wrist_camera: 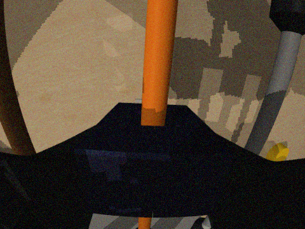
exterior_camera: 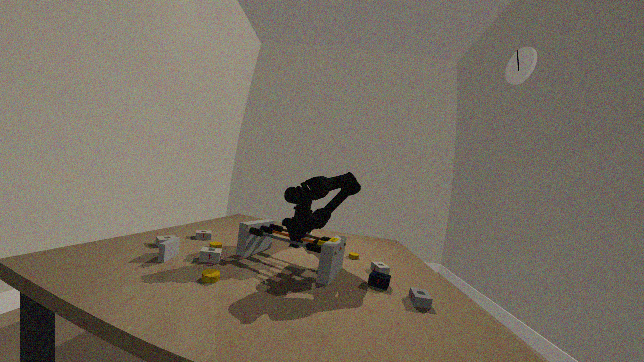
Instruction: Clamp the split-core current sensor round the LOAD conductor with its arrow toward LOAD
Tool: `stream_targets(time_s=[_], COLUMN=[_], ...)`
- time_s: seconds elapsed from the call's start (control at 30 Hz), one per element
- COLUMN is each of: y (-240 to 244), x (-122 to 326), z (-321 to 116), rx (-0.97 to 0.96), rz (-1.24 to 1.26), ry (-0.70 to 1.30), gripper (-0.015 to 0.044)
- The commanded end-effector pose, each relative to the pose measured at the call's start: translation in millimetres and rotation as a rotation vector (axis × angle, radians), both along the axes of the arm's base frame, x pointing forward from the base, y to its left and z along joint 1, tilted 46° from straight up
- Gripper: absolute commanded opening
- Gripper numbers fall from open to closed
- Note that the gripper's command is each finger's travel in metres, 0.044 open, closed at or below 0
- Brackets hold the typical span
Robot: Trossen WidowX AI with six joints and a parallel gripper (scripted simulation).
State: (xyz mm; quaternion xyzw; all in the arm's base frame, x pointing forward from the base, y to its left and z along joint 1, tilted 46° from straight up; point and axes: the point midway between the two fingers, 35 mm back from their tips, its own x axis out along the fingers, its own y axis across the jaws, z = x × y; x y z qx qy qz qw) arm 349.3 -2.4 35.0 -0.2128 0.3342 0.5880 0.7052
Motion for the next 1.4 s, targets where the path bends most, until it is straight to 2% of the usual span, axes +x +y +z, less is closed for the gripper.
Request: stream_targets(time_s=[0.0,0.17,0.53,1.1,1.23,1.37], y=[-2.5,-4.4,-2.3,-2.7,-2.0,-2.0], x=[-0.2,-0.5,-1.1,-1.1,-1.6,-1.6], z=[2.9,5.3,3.5,4.0,3.5,3.5], rx=[-0.014,-0.027,-0.026,-0.025,-0.023,-0.023], rz=[-0.059,-0.119,-0.089,-0.084,-0.092,-0.092], ry=[-0.047,-0.103,-0.082,-0.077,-0.076,-0.076], gripper=[0.0011,0.0000,0.0000,0.0440,0.0344,0.0317])
